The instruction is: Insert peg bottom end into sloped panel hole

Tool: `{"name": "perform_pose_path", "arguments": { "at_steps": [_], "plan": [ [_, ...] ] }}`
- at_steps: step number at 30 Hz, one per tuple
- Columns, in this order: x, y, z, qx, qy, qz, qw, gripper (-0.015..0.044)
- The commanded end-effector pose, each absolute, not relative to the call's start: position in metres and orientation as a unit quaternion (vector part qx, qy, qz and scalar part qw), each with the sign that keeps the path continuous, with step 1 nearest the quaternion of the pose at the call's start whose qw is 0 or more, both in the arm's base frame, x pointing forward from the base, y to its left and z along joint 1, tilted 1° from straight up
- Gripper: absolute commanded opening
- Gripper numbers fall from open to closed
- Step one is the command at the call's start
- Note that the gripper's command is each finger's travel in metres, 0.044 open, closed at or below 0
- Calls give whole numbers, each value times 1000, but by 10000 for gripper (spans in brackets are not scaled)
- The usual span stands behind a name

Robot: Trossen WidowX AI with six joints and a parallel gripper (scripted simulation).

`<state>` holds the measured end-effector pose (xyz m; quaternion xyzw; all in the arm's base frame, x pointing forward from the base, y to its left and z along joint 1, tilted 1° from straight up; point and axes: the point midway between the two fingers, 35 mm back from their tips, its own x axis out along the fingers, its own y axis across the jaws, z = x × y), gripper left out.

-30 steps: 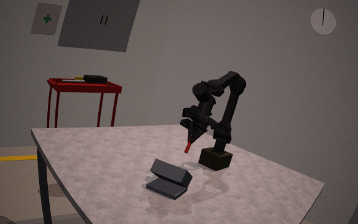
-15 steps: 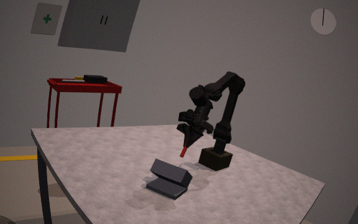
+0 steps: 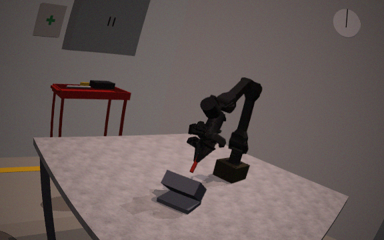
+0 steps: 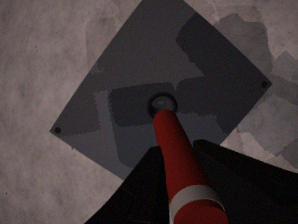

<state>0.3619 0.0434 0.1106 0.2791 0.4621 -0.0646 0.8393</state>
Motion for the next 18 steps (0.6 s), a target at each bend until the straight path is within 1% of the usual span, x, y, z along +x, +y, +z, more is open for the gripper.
{"name": "perform_pose_path", "arguments": {
  "at_steps": [1, 18],
  "plan": [
    [362, 44, 106, 277, 466, -63, 838, 0],
    [373, 47, 93, 279, 465, -64, 838, 0]
  ]
}}
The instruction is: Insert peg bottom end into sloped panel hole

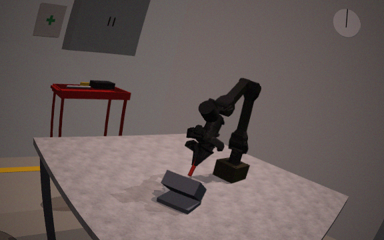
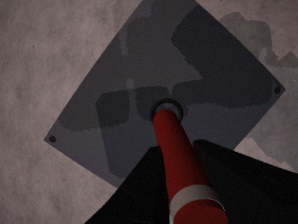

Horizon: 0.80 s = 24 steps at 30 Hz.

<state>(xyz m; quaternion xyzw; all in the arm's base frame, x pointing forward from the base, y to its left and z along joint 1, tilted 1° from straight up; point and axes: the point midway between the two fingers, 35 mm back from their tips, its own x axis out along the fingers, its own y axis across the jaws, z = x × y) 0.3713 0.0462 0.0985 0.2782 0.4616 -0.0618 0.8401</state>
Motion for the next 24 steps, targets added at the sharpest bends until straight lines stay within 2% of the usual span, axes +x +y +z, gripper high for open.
{"name": "perform_pose_path", "arguments": {
  "at_steps": [1, 24],
  "plan": [
    [373, 47, 92, 279, 465, -64, 838, 0],
    [374, 47, 91, 279, 462, -61, 840, 0]
  ]
}}
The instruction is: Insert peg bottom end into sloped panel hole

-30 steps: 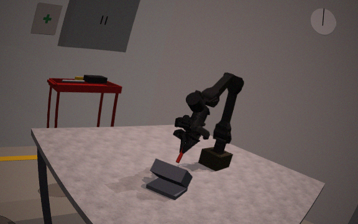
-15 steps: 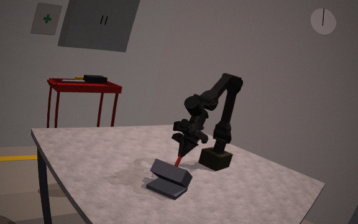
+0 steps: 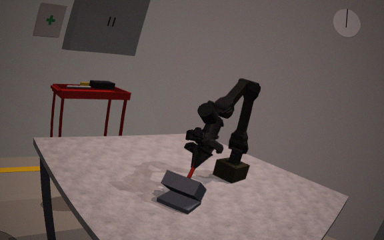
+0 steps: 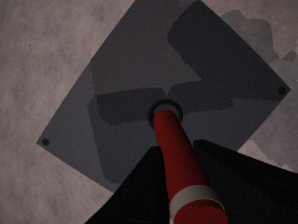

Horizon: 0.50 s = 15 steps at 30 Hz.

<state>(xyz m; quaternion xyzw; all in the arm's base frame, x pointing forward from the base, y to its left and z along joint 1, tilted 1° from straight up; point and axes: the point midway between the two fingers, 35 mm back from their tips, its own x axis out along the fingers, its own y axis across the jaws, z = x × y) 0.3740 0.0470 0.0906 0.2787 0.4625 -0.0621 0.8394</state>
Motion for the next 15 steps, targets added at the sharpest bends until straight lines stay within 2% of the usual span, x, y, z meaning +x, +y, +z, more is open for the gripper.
{"name": "perform_pose_path", "arguments": {
  "at_steps": [1, 15],
  "plan": [
    [374, 47, 90, 279, 462, -61, 840, 0],
    [376, 47, 85, 279, 462, -61, 840, 0]
  ]
}}
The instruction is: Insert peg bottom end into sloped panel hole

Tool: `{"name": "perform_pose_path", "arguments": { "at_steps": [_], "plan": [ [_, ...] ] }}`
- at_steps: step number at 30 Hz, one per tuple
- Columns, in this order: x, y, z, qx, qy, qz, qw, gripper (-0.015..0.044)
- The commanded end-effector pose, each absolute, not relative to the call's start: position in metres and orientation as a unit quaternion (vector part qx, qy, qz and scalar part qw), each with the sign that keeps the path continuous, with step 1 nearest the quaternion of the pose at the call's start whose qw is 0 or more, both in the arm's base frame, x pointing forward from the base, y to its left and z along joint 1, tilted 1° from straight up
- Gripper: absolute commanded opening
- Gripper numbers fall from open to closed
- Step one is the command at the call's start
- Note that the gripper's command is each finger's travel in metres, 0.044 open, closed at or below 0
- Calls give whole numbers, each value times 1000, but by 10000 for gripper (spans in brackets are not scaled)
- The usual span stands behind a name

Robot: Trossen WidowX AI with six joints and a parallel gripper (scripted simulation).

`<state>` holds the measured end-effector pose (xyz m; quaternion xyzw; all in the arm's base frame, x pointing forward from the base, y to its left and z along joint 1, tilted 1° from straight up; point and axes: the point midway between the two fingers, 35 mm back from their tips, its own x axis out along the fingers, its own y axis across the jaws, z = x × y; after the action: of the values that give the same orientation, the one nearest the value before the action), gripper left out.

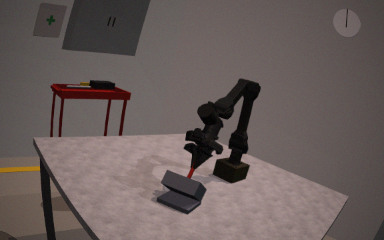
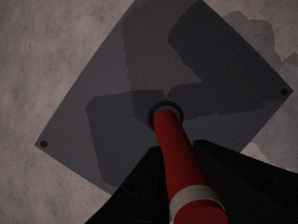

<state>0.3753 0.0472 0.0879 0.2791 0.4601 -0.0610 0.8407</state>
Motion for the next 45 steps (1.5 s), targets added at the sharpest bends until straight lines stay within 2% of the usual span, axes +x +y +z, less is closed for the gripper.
{"name": "perform_pose_path", "arguments": {
  "at_steps": [1, 45],
  "plan": [
    [376, 48, 85, 279, 462, -61, 840, 0],
    [385, 50, 76, 279, 461, -61, 840, 0]
  ]
}}
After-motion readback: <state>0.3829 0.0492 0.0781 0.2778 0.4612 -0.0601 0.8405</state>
